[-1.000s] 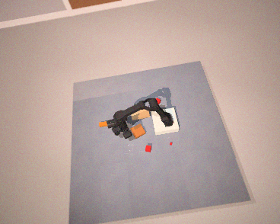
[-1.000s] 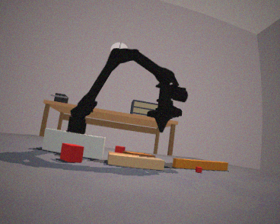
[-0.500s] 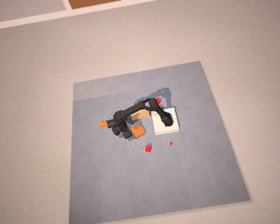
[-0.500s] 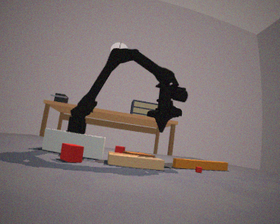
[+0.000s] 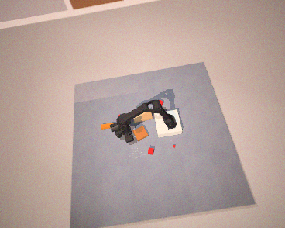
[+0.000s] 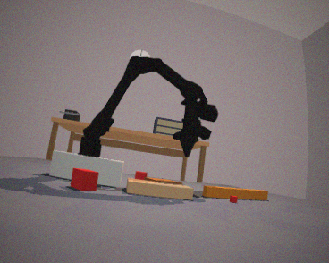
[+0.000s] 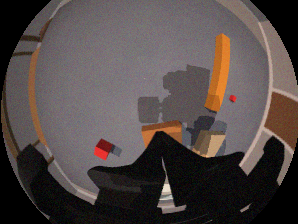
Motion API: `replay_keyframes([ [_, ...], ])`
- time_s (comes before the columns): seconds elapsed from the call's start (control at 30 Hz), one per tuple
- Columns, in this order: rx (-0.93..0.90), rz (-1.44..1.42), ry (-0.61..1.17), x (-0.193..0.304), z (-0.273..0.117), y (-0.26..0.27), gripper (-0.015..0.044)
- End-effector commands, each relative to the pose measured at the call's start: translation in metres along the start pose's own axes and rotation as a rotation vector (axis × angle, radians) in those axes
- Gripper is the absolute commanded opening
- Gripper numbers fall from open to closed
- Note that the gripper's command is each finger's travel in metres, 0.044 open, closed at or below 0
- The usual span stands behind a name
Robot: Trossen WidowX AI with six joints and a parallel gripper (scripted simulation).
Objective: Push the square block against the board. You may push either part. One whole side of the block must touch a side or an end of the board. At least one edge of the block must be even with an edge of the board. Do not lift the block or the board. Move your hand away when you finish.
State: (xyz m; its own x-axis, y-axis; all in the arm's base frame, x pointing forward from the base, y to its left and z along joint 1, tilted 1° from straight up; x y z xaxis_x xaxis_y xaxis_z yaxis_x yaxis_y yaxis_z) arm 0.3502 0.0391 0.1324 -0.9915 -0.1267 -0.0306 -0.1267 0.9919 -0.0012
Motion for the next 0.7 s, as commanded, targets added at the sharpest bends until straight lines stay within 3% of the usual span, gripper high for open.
replay_keyframes([
  [0.0, 0.0, 0.11, 0.001, 0.005, 0.005, 0.006, 0.0],
  [0.67, 0.001, 0.796, 0.005, 0.037, 0.035, 0.034, 0.0],
])
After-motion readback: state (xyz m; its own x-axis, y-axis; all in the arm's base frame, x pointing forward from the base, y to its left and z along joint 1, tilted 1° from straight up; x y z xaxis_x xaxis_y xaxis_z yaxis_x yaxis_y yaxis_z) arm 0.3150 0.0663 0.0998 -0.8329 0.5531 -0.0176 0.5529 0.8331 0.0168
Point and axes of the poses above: the point midway between the two fingers, 35 mm back from their tips, its own z axis out along the fingers, its own y axis across the jaws, x = y × z, the point moved 4 cm from there along -z, back along the fingers, and after that the axes turned 1 degree about z, right-handed, at the moved point
